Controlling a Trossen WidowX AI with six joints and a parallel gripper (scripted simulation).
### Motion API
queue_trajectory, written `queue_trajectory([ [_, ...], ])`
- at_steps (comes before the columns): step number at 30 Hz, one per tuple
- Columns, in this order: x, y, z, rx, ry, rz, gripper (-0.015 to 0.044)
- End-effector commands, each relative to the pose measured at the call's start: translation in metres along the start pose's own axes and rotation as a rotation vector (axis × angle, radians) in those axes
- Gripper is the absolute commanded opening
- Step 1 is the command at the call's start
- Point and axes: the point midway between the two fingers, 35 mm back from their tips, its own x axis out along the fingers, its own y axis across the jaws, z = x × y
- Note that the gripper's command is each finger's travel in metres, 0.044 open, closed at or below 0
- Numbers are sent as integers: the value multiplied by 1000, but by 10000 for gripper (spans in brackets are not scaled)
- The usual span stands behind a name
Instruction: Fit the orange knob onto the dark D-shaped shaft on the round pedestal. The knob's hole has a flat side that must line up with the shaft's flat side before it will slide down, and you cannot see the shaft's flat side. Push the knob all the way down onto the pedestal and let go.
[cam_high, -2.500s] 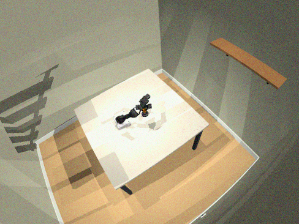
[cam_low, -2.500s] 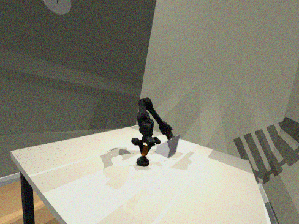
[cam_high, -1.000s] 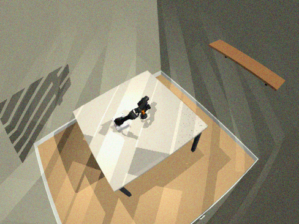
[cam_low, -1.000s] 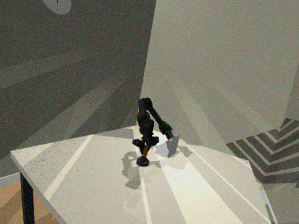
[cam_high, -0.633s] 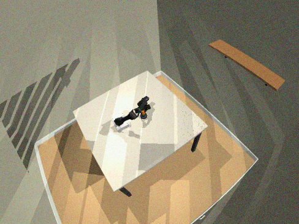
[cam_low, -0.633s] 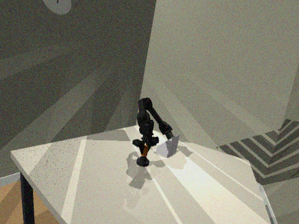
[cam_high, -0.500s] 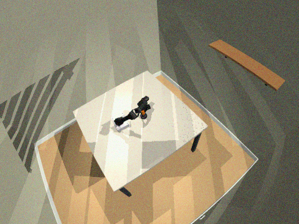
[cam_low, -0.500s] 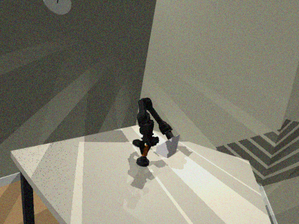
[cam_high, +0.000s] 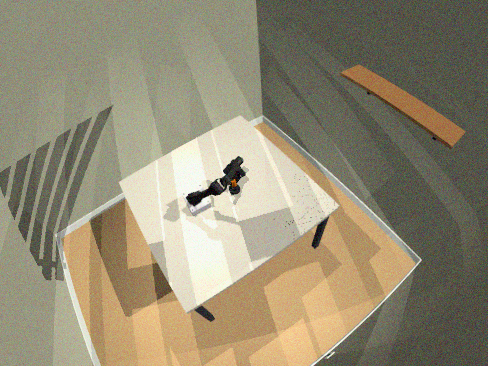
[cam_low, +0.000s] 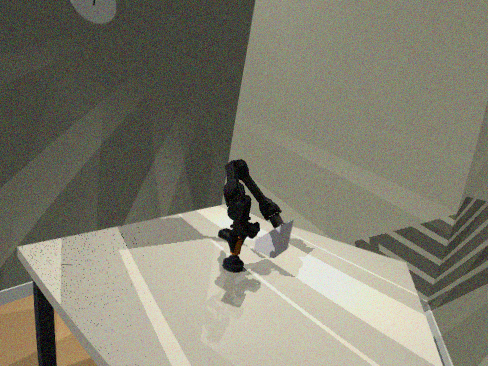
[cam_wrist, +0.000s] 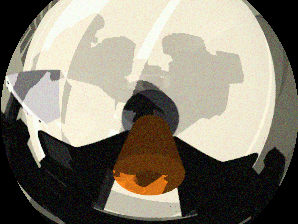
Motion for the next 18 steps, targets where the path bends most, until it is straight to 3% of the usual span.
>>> queue_trajectory([
  [1, 0, 1, 0, -12, -2, -3, 0],
  [18, -1, 1, 1, -12, -2, -3, 0],
])
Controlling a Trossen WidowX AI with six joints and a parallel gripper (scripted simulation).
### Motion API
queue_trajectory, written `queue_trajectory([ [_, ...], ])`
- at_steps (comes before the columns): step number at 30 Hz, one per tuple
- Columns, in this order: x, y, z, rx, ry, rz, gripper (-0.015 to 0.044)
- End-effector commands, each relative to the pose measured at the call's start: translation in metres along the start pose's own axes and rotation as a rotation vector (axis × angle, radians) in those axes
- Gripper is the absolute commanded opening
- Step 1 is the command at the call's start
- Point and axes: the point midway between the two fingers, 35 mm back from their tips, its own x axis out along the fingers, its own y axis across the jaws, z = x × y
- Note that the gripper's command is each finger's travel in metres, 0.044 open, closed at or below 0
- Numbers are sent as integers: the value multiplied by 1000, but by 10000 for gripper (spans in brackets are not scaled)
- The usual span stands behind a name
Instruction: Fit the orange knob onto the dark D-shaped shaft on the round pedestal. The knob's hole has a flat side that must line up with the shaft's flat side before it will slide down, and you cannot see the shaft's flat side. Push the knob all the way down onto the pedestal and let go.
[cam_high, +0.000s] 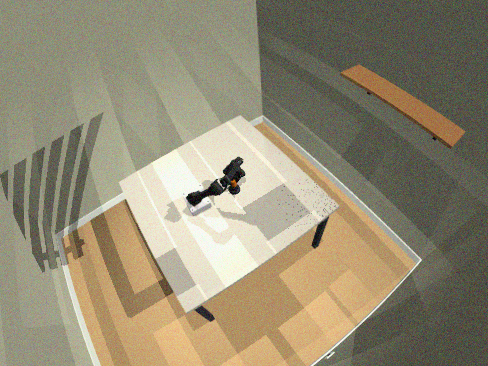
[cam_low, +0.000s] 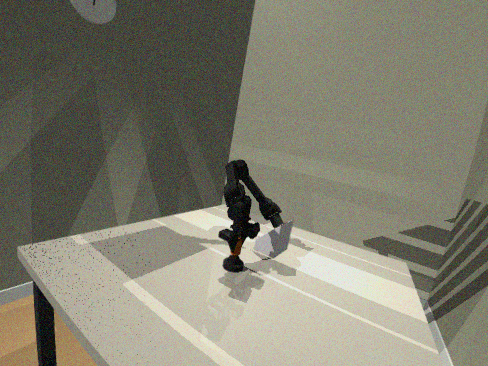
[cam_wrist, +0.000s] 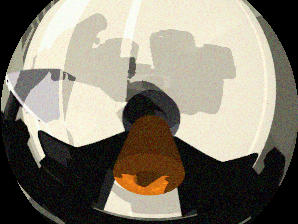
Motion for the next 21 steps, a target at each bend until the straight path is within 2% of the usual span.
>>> queue_trajectory([
  [1, -4, -1, 1, -1, -2, -3, 0],
  [8, -4, -2, 1, -200, -2, -4, 0],
  [21, -1, -1, 0, -211, -1, -4, 0],
])
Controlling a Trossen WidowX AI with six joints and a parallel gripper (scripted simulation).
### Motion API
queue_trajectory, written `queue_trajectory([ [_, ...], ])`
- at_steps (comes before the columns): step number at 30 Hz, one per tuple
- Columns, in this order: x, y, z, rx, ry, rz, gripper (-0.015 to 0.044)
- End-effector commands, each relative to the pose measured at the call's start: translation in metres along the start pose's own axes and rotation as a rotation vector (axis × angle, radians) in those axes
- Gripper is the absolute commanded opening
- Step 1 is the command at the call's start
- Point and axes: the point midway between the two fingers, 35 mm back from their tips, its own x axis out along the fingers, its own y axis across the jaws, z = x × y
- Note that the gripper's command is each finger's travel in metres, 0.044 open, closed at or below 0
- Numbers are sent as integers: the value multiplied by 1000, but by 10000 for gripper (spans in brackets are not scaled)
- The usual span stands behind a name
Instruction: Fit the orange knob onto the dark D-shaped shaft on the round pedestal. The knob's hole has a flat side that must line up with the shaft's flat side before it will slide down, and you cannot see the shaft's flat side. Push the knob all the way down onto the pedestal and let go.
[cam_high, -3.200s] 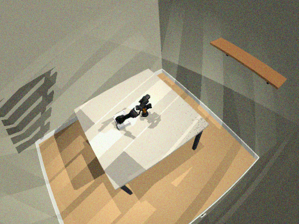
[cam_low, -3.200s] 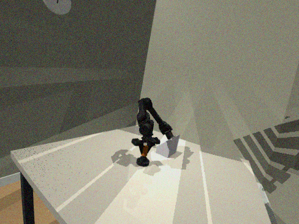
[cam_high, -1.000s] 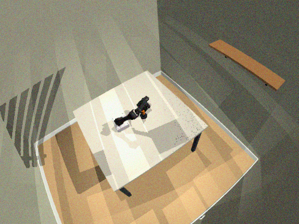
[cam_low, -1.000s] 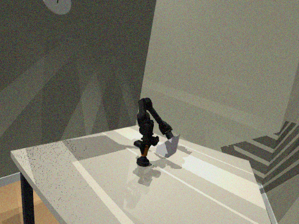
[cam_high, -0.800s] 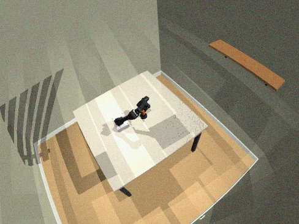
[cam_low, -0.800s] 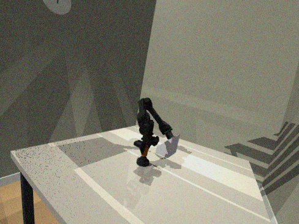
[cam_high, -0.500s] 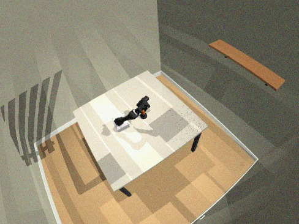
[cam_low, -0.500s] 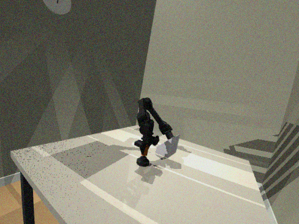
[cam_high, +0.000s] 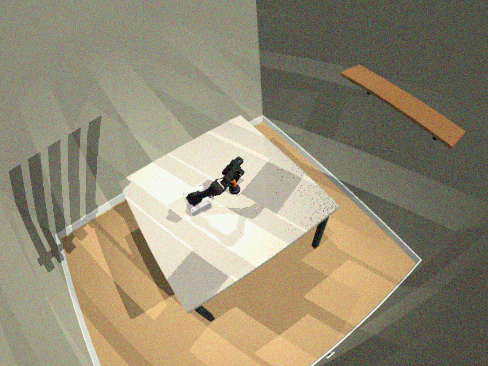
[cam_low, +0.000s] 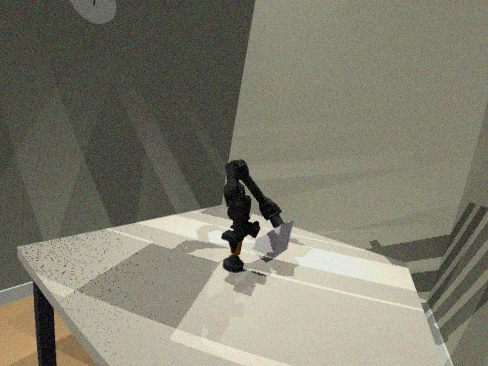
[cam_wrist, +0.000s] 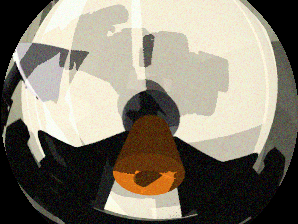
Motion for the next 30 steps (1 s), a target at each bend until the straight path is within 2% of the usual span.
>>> queue_trajectory([
  [1, 1, 0, 0, -6, -1, -4, 0],
  [14, -3, -1, 1, -6, -2, -4, 0],
  [21, -3, -2, 0, -205, -1, -4, 0],
  [30, -1, -1, 1, -215, -1, -4, 0],
])
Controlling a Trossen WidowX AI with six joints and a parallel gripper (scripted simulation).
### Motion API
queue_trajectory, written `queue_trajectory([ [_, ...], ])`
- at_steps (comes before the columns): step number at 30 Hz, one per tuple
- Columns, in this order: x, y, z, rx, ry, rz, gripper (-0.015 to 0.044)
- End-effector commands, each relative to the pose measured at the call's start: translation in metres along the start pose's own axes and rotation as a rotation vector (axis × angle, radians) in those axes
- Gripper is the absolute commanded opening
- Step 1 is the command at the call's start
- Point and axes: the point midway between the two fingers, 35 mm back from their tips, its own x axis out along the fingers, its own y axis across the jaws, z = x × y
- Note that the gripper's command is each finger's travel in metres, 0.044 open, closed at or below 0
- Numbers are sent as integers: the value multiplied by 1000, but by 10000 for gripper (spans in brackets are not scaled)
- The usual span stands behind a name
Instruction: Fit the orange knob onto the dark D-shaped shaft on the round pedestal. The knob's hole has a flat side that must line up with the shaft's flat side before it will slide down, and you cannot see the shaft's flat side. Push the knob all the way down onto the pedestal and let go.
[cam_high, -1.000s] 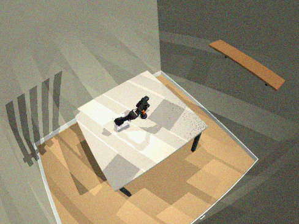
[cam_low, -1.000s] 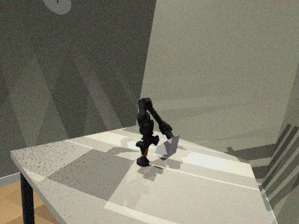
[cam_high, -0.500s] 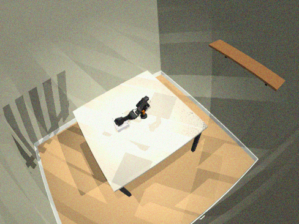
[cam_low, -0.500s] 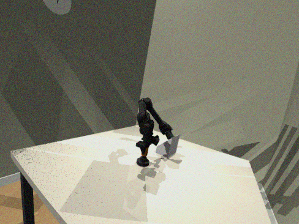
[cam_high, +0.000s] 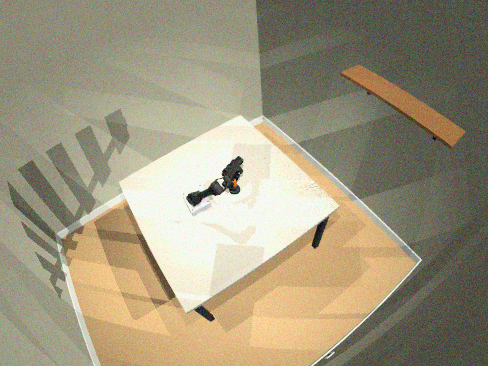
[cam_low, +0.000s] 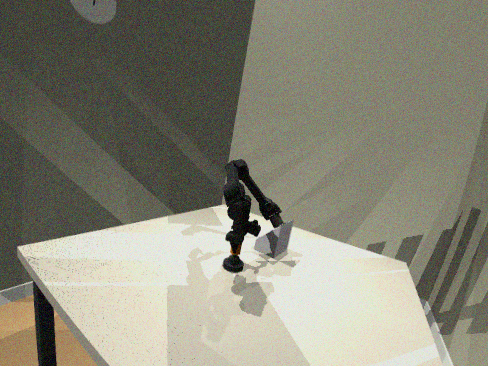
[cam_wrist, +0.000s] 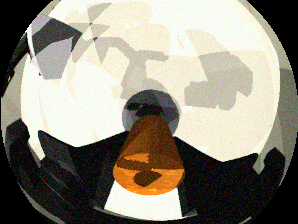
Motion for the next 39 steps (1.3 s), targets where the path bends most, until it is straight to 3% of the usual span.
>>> queue_trajectory([
  [1, 0, 0, 1, -10, -1, -4, 0],
  [19, -2, 0, 0, -10, -1, -4, 0],
  [26, -2, -1, 0, -209, -1, -4, 0],
  [39, 0, 0, 1, -219, 0, -4, 0],
])
